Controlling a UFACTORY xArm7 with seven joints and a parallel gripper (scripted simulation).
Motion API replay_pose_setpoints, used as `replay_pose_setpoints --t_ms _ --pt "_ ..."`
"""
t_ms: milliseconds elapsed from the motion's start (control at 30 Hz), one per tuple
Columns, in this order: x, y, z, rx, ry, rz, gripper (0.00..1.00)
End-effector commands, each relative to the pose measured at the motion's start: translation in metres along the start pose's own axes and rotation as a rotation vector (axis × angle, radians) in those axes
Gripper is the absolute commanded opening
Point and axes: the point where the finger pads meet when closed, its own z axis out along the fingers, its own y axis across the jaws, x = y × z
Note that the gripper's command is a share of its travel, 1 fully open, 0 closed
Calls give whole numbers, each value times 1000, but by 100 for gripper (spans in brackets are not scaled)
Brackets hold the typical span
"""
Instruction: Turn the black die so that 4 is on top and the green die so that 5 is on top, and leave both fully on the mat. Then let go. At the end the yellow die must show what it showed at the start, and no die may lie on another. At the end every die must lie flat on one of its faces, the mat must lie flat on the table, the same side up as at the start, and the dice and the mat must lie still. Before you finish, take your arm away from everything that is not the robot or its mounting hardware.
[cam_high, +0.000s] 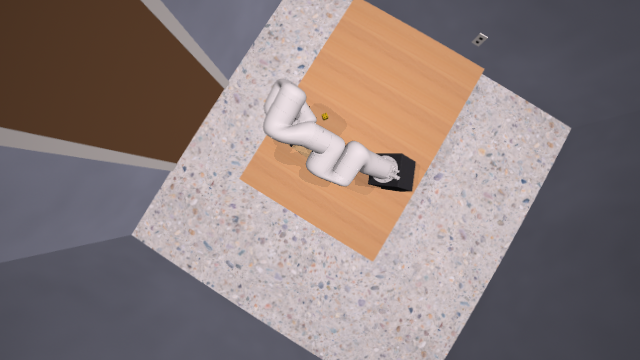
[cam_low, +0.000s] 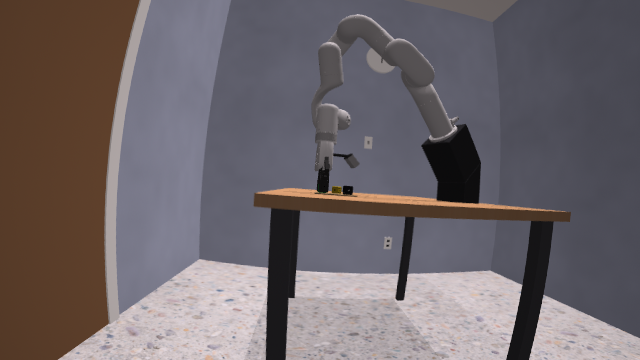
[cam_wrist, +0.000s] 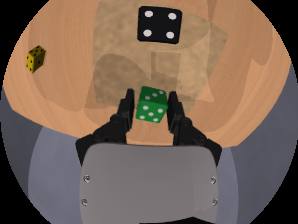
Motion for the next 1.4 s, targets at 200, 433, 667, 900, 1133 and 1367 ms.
replay_pose_setpoints --t_ms 200,433,667,900,1133,1367 --pt "-1 -1 -6 1 -2 0 47" --pt "-1 -1 -20 1 -2 0 47" --pt "-1 0 -38 1 -3 0 47" --pt "-1 0 -53 1 -2 0 47" --pt "-1 0 -79 1 -2 0 47" --pt "-1 0 -89 1 -2 0 47"
